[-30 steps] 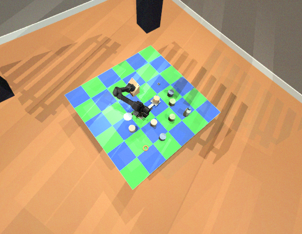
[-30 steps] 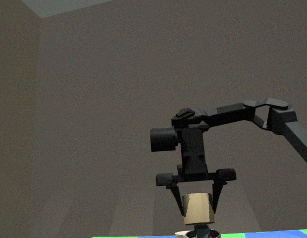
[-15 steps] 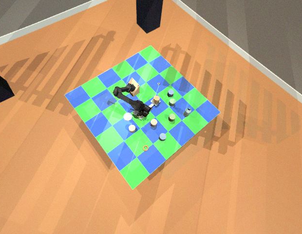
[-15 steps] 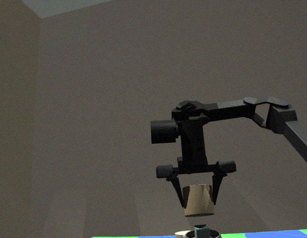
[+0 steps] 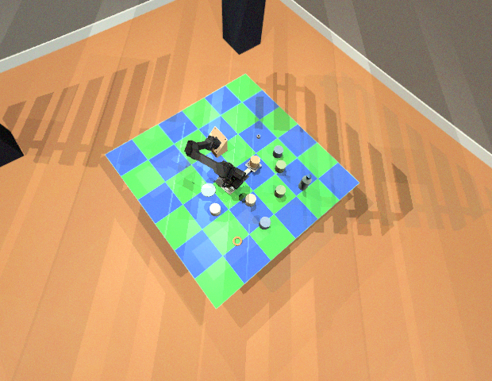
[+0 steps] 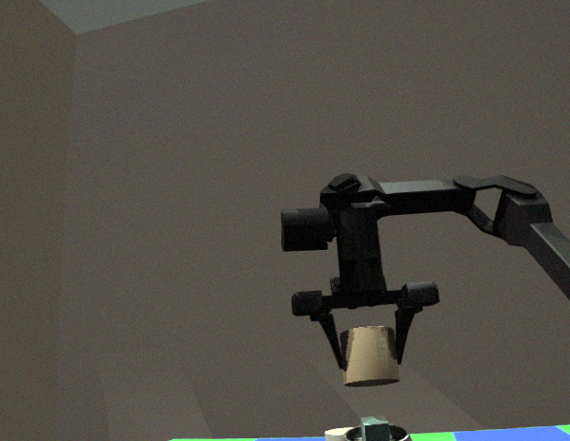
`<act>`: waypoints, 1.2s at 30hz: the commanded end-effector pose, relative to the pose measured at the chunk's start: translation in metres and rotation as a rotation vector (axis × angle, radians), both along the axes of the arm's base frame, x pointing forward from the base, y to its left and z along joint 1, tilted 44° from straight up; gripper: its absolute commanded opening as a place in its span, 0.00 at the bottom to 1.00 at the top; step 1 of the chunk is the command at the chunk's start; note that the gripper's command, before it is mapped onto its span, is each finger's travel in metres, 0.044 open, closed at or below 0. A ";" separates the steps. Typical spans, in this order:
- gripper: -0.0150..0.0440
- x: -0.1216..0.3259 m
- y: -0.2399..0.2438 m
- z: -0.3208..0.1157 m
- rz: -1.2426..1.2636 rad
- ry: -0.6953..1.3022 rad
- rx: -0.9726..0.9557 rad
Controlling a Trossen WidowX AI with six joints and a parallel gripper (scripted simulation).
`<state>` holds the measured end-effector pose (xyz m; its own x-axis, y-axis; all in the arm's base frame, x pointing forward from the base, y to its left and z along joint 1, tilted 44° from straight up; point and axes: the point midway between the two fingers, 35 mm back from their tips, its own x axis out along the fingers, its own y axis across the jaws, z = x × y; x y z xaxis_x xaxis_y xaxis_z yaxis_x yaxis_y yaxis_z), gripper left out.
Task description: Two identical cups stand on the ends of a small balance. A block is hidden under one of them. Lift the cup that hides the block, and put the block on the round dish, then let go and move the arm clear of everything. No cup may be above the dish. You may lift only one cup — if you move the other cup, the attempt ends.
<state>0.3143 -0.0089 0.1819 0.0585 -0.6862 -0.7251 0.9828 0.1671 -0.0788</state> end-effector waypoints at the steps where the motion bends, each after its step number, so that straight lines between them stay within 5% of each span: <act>1: 0.25 -0.001 0.005 0.005 -0.001 -0.005 0.004; 36: 0.25 -0.001 0.003 0.004 0.000 0.000 -0.001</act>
